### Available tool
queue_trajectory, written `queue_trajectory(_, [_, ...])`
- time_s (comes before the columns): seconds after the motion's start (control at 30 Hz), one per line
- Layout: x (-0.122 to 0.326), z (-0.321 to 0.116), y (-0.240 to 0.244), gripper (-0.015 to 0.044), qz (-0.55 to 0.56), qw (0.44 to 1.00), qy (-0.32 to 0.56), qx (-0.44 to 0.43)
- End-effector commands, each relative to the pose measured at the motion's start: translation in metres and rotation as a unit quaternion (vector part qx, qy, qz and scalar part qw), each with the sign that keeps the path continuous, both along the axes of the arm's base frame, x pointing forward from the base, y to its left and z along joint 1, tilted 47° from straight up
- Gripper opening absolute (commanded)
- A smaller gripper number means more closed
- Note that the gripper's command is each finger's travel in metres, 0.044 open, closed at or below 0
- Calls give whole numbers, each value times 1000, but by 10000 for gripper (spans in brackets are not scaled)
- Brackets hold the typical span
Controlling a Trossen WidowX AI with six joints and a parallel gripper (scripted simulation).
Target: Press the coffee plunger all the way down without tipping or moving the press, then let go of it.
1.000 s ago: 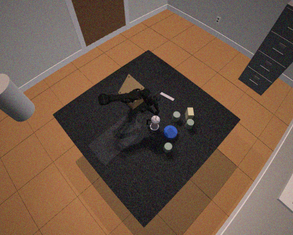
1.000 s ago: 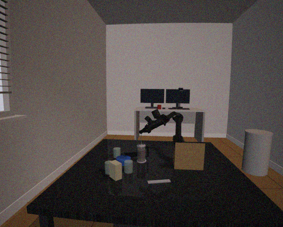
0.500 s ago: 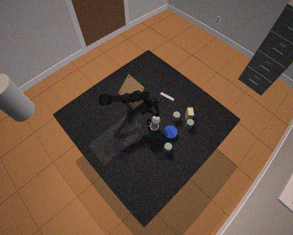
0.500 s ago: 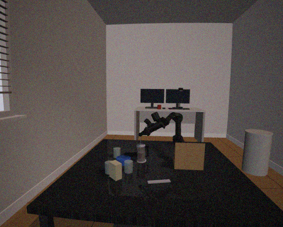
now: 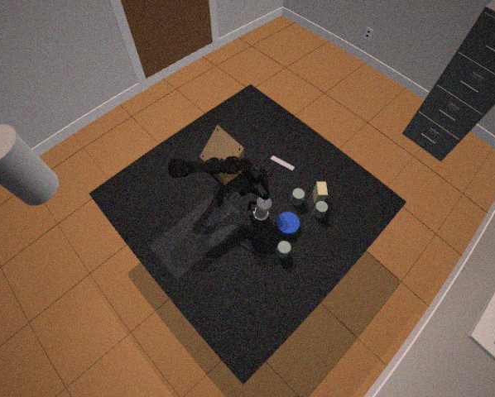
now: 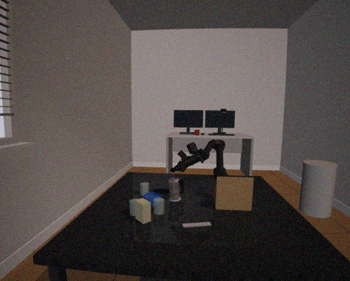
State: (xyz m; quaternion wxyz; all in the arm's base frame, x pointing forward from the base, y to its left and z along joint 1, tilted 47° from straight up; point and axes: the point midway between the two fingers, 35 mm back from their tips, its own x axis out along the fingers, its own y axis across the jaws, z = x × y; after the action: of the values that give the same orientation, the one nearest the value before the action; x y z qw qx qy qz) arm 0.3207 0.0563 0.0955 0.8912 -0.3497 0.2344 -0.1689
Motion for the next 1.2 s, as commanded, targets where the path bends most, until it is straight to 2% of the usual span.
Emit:
queue_trajectory(0.0, [-5,-16,-14,127,-7,1000,19,-11])
queue_trajectory(0.37, [-1,-25,-27,127,-6,1000,16,-14])
queue_trajectory(1.17, [5,-26,-25,127,-6,1000,15,-14])
